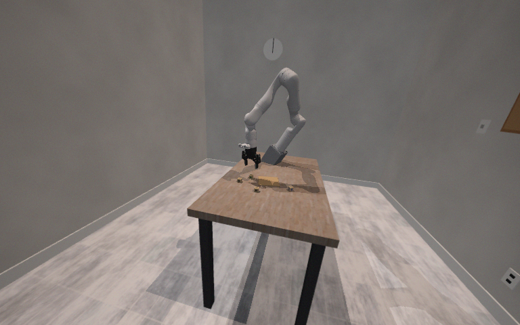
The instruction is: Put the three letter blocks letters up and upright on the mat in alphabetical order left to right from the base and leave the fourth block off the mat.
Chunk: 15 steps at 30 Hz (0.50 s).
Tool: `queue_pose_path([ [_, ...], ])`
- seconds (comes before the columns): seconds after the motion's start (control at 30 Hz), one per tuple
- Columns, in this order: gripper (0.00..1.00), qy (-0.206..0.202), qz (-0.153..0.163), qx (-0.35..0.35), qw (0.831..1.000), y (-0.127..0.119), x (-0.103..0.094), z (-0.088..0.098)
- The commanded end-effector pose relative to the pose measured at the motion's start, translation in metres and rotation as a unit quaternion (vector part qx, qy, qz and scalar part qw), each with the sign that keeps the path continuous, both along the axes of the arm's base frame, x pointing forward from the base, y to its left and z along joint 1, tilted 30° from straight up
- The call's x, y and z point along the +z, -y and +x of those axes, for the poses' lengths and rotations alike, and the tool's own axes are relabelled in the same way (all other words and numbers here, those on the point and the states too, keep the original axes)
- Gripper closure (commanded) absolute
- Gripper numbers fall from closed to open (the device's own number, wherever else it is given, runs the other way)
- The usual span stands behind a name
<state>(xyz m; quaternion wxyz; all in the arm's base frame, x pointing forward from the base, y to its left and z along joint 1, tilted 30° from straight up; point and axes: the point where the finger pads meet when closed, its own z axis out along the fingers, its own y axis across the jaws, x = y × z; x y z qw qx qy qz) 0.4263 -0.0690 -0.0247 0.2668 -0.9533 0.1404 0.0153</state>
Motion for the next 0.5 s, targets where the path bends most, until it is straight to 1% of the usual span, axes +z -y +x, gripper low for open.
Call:
queue_pose_path([
  [0.0,0.00,0.023,-0.001,0.034,0.999,0.005,-0.002,0.004],
  [0.1,0.00,0.059,-0.004,0.097,0.993,0.006,-0.003,0.007],
  [0.17,0.00,0.059,-0.004,0.097,0.993,0.006,-0.003,0.007],
  [0.23,0.00,0.084,-0.006,0.139,0.987,0.007,-0.004,0.010],
  [0.33,0.00,0.121,-0.010,0.201,0.972,0.009,-0.005,0.014],
  [0.47,0.00,0.169,-0.015,0.281,0.945,0.011,-0.006,0.020],
])
